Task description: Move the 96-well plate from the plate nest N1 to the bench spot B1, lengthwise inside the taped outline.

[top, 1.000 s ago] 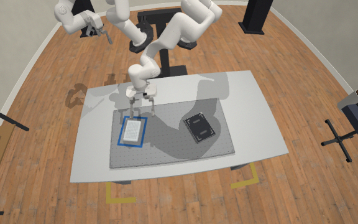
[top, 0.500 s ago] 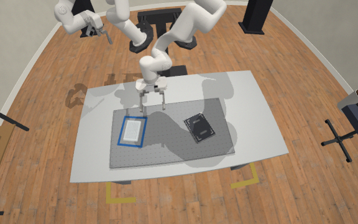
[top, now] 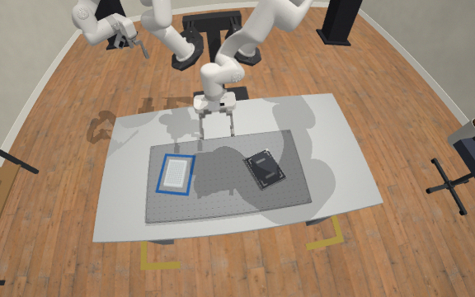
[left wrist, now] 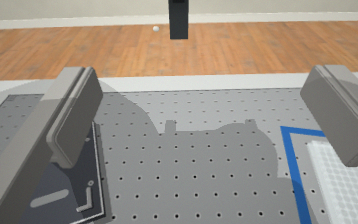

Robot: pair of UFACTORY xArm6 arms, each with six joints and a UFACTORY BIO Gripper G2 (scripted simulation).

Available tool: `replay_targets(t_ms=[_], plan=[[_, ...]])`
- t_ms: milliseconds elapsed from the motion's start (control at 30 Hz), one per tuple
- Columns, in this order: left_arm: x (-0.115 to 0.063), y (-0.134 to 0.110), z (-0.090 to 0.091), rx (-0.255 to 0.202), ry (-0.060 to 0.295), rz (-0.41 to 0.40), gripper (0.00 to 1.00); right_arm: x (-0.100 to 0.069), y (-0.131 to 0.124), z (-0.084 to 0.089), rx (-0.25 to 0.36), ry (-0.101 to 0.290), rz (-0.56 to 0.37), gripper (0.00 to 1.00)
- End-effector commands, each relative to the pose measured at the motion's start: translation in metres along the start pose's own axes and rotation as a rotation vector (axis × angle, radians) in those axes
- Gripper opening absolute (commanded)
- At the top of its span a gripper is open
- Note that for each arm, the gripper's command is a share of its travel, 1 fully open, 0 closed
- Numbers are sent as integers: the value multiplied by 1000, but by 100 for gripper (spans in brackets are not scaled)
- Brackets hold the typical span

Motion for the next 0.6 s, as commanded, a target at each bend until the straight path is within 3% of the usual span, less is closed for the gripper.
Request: replay_targets(t_ms=[0,567], plan=[[-6,22,9,-4,-4,-2,37,-1,0,1,0,-2,1,100],[-25,92,29,-4,-4,-2,37,-1,0,1,0,-2,1,100]])
Point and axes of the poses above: on each arm, the point midway between the two finger pads, its own x axis out along the fingers, its own y axis across the jaws, z = x × y, the point moved 3 cm from there along -x, back along the fingers, and after that the axes turned 10 degrees about x, right-handed, at the moved point
